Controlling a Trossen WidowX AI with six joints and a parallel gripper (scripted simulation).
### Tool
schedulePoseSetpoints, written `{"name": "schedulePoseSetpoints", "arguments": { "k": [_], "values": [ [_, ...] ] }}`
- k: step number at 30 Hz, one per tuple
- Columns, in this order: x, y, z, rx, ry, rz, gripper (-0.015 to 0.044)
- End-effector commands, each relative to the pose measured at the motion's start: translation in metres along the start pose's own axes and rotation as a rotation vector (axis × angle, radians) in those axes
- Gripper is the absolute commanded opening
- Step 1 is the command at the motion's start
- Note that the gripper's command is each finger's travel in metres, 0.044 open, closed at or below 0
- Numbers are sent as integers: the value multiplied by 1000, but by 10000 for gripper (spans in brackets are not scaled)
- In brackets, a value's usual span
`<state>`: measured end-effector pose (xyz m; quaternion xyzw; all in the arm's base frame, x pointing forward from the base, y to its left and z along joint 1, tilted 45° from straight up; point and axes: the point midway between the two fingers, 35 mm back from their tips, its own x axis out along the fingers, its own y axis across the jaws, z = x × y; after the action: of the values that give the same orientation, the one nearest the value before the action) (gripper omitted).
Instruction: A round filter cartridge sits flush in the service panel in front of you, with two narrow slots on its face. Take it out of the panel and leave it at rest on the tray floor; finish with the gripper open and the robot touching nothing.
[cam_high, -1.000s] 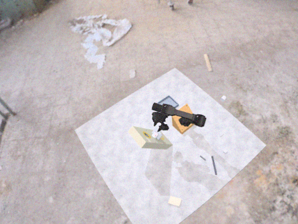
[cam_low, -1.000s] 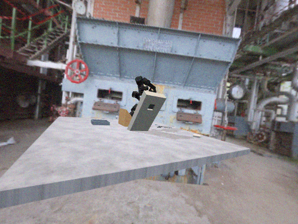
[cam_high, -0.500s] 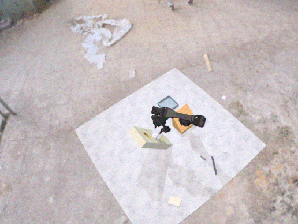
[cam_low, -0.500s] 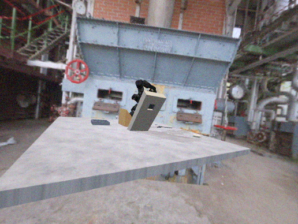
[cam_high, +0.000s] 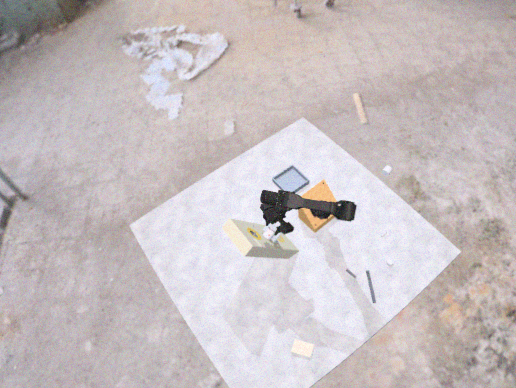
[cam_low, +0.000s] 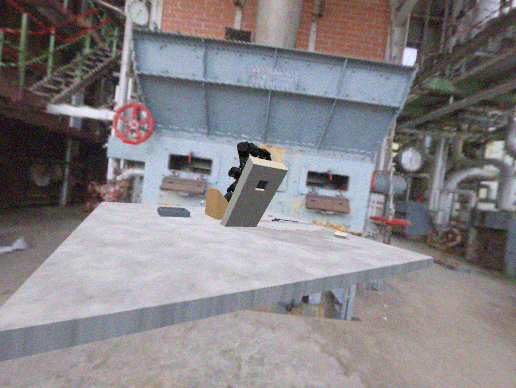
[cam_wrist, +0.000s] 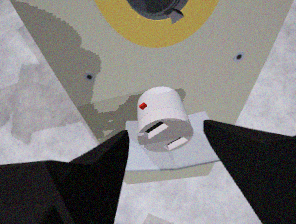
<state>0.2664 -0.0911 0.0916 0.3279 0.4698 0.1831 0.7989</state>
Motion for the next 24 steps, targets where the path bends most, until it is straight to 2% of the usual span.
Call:
{"name": "schedulePoseSetpoints", "arguments": {
  "k": [1, 6, 9, 15, 22, 24],
  "values": [
    [6, 1, -1, 3, 0, 5, 305],
    [13, 2, -1, 3, -1, 7, 305],
    [9, 1, 0, 0, 0, 2, 226],
    [9, 1, 0, 0, 0, 2, 186],
    [6, 1, 8, 0, -1, 2, 2],
    [2, 1, 15, 0, -2, 2, 0]
  ]
}}
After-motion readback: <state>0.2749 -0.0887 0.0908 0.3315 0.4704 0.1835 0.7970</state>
